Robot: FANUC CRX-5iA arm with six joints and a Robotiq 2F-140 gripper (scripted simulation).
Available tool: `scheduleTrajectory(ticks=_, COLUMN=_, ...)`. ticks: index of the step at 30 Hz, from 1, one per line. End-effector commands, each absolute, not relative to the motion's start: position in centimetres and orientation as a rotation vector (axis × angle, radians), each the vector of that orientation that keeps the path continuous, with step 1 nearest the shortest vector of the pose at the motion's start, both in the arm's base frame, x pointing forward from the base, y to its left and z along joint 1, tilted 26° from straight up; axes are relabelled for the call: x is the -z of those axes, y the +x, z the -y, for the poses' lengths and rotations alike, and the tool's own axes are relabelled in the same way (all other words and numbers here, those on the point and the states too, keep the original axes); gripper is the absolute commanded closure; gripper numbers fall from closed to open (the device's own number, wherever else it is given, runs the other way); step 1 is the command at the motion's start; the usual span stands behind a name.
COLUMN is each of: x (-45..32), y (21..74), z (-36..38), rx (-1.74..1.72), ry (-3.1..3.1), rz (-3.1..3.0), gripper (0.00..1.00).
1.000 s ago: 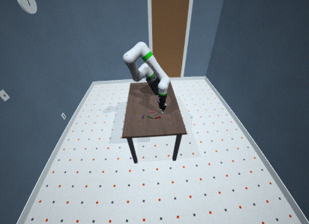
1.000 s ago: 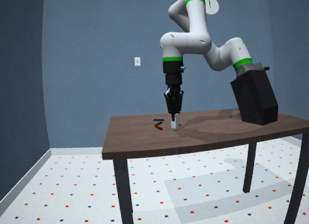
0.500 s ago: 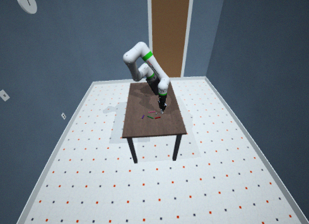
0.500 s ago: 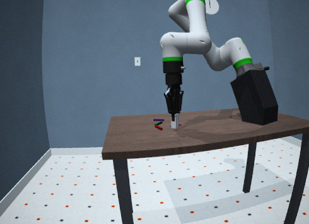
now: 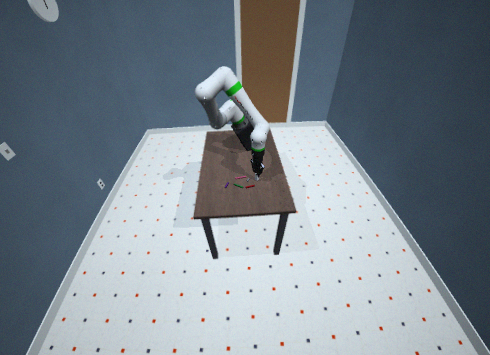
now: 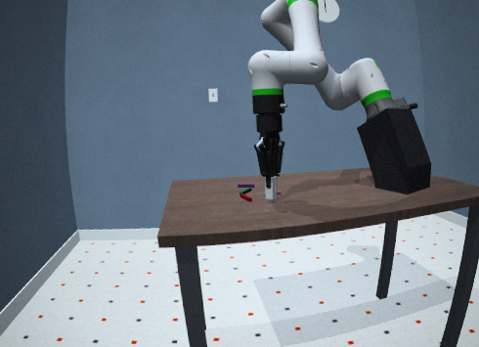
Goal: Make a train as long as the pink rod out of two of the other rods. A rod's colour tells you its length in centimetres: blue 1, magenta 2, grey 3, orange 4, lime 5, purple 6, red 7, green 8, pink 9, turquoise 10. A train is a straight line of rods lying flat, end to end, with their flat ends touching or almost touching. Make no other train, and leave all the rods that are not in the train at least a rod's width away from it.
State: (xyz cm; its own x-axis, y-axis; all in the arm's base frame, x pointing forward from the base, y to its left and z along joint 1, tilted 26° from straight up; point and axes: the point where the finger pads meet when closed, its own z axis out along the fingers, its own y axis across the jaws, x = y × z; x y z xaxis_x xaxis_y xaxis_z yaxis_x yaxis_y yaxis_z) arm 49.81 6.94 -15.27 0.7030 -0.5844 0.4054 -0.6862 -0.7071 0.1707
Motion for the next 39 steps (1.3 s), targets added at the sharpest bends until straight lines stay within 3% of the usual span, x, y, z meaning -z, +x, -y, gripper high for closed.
scheduleTrajectory(ticks=1, x=15.43, y=49.85, z=-6.88, rx=-0.467, ry=2.604, rz=1.0, gripper=0.97)
scheduleTrajectory(ticks=39, x=16.2, y=50.01, z=-6.54, rx=-0.466, ry=2.604, rz=1.0, gripper=0.97)
